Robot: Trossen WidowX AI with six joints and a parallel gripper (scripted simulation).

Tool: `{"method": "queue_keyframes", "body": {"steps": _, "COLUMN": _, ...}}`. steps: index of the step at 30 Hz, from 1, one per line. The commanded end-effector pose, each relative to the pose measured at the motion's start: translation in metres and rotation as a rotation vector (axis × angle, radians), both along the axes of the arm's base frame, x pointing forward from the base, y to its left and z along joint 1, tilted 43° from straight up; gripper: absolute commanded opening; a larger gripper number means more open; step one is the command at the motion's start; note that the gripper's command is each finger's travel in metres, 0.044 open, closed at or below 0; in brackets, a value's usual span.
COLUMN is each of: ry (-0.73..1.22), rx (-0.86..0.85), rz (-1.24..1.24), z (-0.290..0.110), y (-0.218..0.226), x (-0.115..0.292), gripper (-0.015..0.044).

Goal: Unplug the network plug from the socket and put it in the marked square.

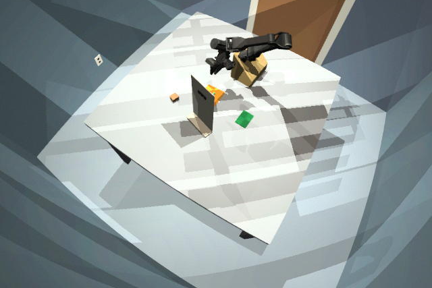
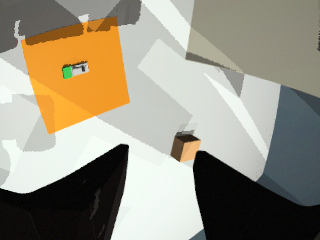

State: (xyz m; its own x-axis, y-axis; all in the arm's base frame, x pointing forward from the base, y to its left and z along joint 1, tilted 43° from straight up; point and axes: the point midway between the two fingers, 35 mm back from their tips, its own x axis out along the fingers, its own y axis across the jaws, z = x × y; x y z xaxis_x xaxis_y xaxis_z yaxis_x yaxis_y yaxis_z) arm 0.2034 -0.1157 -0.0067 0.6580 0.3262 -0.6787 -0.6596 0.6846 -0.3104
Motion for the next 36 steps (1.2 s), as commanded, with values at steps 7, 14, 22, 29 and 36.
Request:
{"method": "queue_keyframes", "body": {"steps": 7, "ry": -0.019, "rx": -0.008, "rz": 0.001, "z": 0.029, "y": -0.018, "x": -0.007, "gripper": 0.0156}}
{"method": "queue_keyframes", "body": {"steps": 14, "ry": -0.024, "rx": -0.007, "rz": 0.000, "z": 0.040, "y": -0.022, "x": -0.011, "gripper": 0.0182}}
{"method": "queue_keyframes", "body": {"steps": 22, "ry": -0.024, "rx": -0.007, "rz": 0.000, "z": 0.040, "y": -0.022, "x": -0.011, "gripper": 0.0392}}
{"method": "queue_keyframes", "body": {"steps": 29, "ry": -0.024, "rx": -0.007, "rz": 0.000, "z": 0.040, "y": -0.022, "x": -0.011, "gripper": 0.0440}}
{"method": "queue_keyframes", "body": {"steps": 36, "ry": -0.024, "rx": -0.007, "rz": 0.000, "z": 0.040, "y": -0.022, "x": -0.011, "gripper": 0.0440}}
